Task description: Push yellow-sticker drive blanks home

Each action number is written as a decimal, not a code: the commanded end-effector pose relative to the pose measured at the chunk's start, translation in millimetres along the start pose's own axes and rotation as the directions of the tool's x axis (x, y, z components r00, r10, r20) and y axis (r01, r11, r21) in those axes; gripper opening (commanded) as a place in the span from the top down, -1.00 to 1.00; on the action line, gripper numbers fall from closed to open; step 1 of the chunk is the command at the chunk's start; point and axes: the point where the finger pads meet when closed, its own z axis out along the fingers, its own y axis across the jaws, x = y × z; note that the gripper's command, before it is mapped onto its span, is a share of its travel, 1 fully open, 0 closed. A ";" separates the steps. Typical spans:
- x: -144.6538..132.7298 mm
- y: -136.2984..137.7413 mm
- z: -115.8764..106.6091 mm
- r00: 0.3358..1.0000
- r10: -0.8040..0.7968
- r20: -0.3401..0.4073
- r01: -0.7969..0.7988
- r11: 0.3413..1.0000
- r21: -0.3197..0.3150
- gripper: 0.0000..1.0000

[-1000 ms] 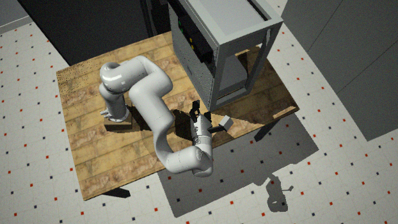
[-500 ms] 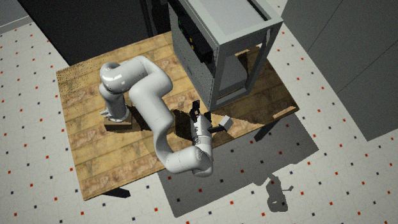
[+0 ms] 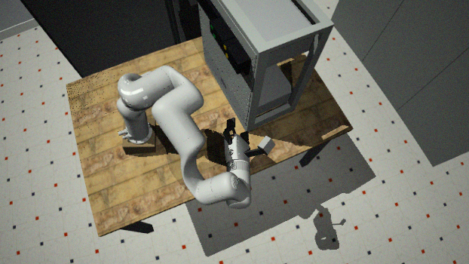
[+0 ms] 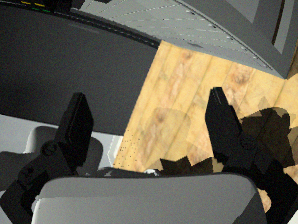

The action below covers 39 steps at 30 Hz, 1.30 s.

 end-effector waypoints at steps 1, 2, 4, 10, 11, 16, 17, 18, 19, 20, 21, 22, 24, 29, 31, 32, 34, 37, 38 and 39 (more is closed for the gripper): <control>0.9 -0.9 -0.4 1.000 -0.003 0.001 0.003 1.000 -0.002 -1.00; 0.9 -0.9 -0.4 1.000 -0.003 0.001 0.003 1.000 -0.002 -1.00; 0.9 -0.9 -0.4 1.000 -0.003 0.001 0.003 1.000 -0.002 -1.00; 0.9 -0.9 -0.4 1.000 -0.003 0.001 0.003 1.000 -0.002 -1.00; 0.9 -0.9 -0.4 1.000 -0.003 0.001 0.003 1.000 -0.002 -1.00; 0.9 -0.9 -0.4 1.000 -0.003 0.001 0.003 1.000 -0.002 -1.00; 0.9 -0.9 -0.4 1.000 -0.003 0.001 0.003 1.000 -0.002 -1.00; 1.0 -0.9 -0.3 1.000 -0.003 0.001 0.003 1.000 -0.003 -1.00; 1.1 -0.9 -0.3 1.000 -0.004 0.001 0.004 1.000 -0.003 -1.00; 1.4 -0.9 -0.2 1.000 -0.004 0.001 0.004 1.000 -0.003 -1.00; 1.7 -0.9 0.0 1.000 -0.005 0.001 0.005 1.000 -0.004 -1.00; 2.1 -0.9 0.3 1.000 -0.006 0.001 0.006 1.000 -0.005 -1.00; 3.5 -0.9 1.0 1.000 -0.009 0.000 0.009 1.000 -0.008 -1.00; 10.2 -1.0 4.1 1.000 -0.024 -0.005 0.024 0.999 -0.024 -1.00; 12.3 -1.1 4.8 1.000 -0.028 -0.008 0.028 0.999 -0.029 -1.00; 12.3 -1.1 4.8 1.000 -0.028 -0.008 0.028 0.999 -0.029 -1.00; 17.3 -1.1 6.5 0.999 -0.037 -0.014 0.036 0.999 -0.040 -1.00; 27.0 -1.5 9.7 0.998 -0.054 -0.026 0.053 0.997 -0.062 -1.00; 30.9 -1.8 10.9 0.998 -0.061 -0.031 0.059 0.996 -0.070 -1.00; 35.0 -2.1 12.3 0.997 -0.069 -0.037 0.066 0.995 -0.079 -1.00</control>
